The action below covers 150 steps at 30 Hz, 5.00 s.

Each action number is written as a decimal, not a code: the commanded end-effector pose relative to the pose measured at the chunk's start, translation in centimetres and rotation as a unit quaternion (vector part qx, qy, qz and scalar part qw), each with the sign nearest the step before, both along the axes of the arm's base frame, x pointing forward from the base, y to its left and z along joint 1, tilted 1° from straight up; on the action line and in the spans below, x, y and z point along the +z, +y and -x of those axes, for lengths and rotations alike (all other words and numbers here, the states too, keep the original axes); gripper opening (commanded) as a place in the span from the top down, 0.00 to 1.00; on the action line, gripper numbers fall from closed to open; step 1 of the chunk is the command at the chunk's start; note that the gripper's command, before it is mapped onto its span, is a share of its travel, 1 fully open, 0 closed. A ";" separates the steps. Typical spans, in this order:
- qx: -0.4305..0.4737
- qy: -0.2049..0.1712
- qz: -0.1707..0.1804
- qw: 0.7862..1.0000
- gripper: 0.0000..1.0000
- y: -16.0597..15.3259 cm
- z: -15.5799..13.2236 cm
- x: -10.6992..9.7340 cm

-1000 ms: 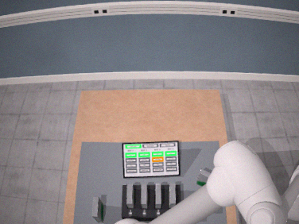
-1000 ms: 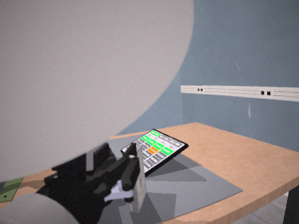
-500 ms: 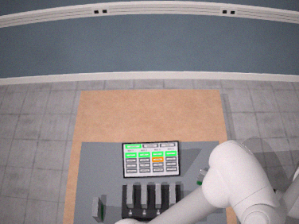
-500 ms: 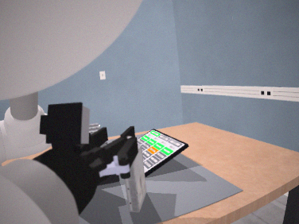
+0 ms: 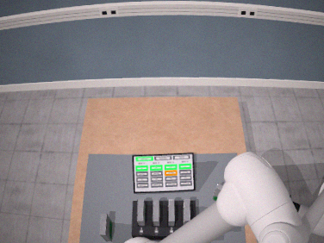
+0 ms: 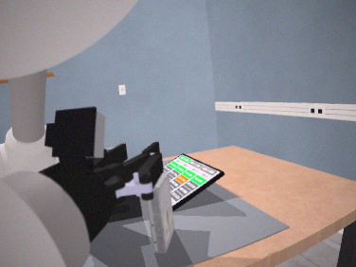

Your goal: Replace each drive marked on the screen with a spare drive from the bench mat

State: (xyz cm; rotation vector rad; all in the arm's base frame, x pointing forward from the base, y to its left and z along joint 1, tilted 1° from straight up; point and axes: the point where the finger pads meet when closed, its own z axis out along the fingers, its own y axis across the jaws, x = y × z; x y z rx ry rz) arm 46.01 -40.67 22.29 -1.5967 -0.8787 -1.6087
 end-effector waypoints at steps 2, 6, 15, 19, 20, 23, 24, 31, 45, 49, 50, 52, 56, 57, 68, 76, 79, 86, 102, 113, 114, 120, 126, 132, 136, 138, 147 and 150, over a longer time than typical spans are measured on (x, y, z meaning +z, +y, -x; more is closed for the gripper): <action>0.000 0.000 0.001 1.000 0.60 0.0 0.0 0.1; 0.000 0.001 0.002 1.000 0.60 0.0 0.0 0.1; 0.001 0.028 0.045 0.999 0.60 0.1 -0.1 0.1; 0.001 0.055 0.089 0.995 0.60 0.0 0.0 0.1; 0.002 0.062 0.100 0.993 0.60 0.1 0.0 0.1; 0.002 0.082 0.131 0.988 0.60 0.1 0.0 0.1; 0.002 0.087 0.140 0.986 0.60 0.1 0.0 0.1; 0.001 0.102 0.164 0.981 0.60 0.0 0.0 0.1; 0.003 0.136 0.218 0.967 0.60 0.1 0.0 0.1; 0.002 0.148 0.239 0.960 0.60 0.0 0.0 0.1; 0.002 0.155 0.250 0.956 0.60 0.0 0.0 0.1; 0.003 0.170 0.272 0.947 0.60 0.1 0.0 0.1; 0.004 0.191 0.307 0.932 0.60 0.1 0.0 0.1; 0.003 0.195 0.313 0.930 0.60 0.0 0.0 0.1; 0.003 0.203 0.327 0.923 0.60 0.0 0.0 0.1; 0.004 0.237 0.379 0.895 0.60 0.1 0.0 0.1; 0.004 0.256 0.410 0.876 0.60 0.0 0.0 0.1; 0.005 0.282 0.451 0.847 0.60 0.1 0.0 0.0; 0.005 0.301 0.483 0.822 0.60 0.0 0.0 0.1; 0.007 0.357 0.569 0.741 0.60 0.1 0.1 0.0; 0.007 0.361 0.576 0.734 0.60 0.1 0.1 0.0; 0.006 0.371 0.595 0.713 0.60 0.0 0.0 0.1; 0.005 0.373 0.601 0.707 0.90 0.0 0.0 0.1; 0.005 0.373 0.601 0.707 0.90 0.0 0.0 0.1; 0.005 0.373 0.601 0.707 0.90 0.0 0.0 0.1; 0.005 0.373 0.601 0.707 0.90 0.0 0.0 0.1; 0.005 0.373 0.601 0.707 0.90 0.0 0.0 0.1; 0.005 0.373 0.601 0.707 0.90 0.0 0.0 0.1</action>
